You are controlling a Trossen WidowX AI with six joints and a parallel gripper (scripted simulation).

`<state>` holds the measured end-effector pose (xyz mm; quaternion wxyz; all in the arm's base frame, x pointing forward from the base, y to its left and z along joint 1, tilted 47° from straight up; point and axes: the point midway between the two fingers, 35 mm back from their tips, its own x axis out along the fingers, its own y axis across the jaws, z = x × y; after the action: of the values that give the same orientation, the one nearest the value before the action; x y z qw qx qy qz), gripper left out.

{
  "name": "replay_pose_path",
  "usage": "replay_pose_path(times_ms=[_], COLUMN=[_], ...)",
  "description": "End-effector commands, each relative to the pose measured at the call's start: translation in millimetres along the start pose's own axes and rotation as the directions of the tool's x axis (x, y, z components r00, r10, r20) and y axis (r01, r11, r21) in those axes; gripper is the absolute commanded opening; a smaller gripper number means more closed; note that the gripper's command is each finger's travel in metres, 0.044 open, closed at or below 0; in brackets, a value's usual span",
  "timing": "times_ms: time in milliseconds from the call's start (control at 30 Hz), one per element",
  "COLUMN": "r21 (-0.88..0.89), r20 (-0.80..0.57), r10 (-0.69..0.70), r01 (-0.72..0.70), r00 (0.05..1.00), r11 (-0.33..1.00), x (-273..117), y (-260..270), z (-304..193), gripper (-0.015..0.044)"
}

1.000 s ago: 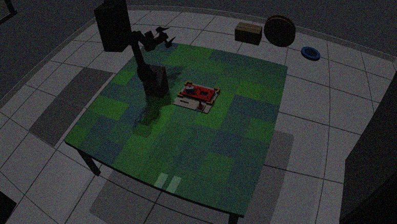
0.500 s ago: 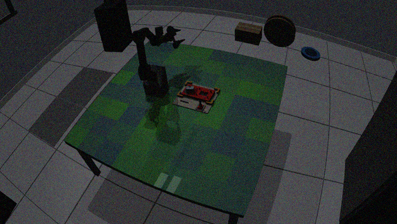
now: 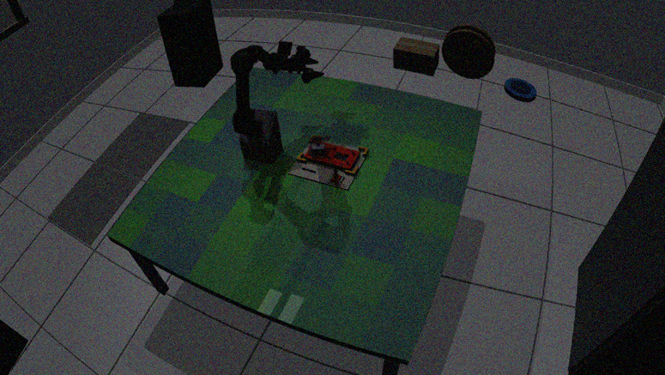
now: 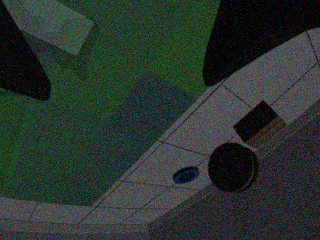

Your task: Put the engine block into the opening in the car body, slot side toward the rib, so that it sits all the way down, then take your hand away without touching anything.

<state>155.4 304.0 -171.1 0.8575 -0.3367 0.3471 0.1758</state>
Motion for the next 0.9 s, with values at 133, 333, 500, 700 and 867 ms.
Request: replay_pose_path(times_ms=[133, 333, 500, 700, 867], r21=[-0.186, -0.339, -0.451, -0.558, -0.614], r20=[-0.123, -0.238, -0.335, -0.45, -0.541], r10=[-0.071, -0.132, -0.174, -0.211, -0.23], r01=[0.047, 0.045, 0.004, -0.088, -0.193], r00=[0.99, 0.962, 0.926, 0.868, 0.809], r11=[0.981, 0.94, 0.892, 0.825, 0.765], x=[12, 20, 23, 23, 18], y=[-39, -76, -107, -144, -175], z=[4, 1, -4, -11, -20], gripper=[0.044, 0.044, 0.044, 0.044, 0.044])
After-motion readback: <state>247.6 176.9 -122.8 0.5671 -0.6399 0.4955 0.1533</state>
